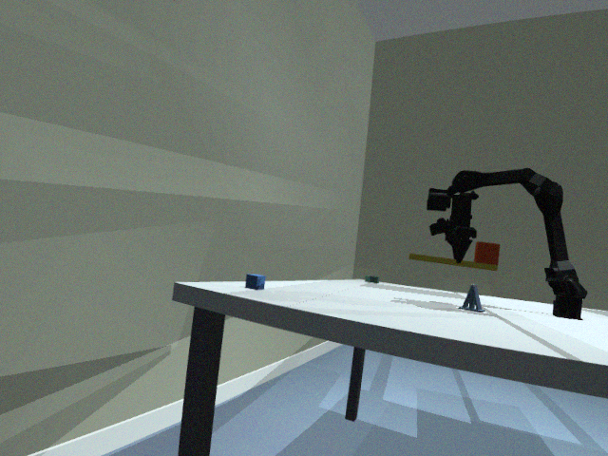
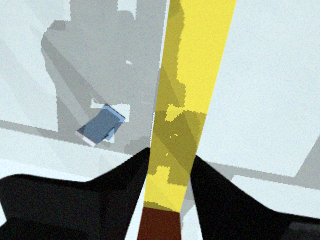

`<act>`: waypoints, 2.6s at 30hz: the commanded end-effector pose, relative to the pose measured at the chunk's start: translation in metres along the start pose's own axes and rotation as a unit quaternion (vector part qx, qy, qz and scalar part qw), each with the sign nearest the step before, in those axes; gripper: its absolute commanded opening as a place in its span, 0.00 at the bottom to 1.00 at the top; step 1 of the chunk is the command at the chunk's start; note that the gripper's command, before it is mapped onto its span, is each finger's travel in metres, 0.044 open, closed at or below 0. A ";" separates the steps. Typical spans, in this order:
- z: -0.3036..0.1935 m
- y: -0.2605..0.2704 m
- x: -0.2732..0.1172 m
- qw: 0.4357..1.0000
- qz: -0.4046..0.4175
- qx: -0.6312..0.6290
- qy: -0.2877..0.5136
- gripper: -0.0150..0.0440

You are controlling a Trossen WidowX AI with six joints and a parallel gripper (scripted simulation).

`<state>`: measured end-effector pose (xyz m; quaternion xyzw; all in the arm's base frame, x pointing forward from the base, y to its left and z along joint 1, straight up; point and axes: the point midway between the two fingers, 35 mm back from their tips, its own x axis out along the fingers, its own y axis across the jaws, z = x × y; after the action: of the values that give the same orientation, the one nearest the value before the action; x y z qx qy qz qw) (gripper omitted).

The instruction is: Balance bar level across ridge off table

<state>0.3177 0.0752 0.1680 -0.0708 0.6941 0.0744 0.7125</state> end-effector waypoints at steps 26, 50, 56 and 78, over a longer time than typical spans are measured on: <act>0.003 0.053 -0.002 0.839 0.000 -0.544 -0.003 0.25; -0.017 0.109 -0.003 0.494 0.001 -0.870 -0.005 0.25; -0.029 0.121 -0.003 0.386 0.001 -0.922 -0.005 0.25; -0.052 0.126 0.014 0.266 0.002 -0.964 -0.005 0.25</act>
<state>0.2407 0.1883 0.1547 -0.7013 0.1134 0.6927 0.1246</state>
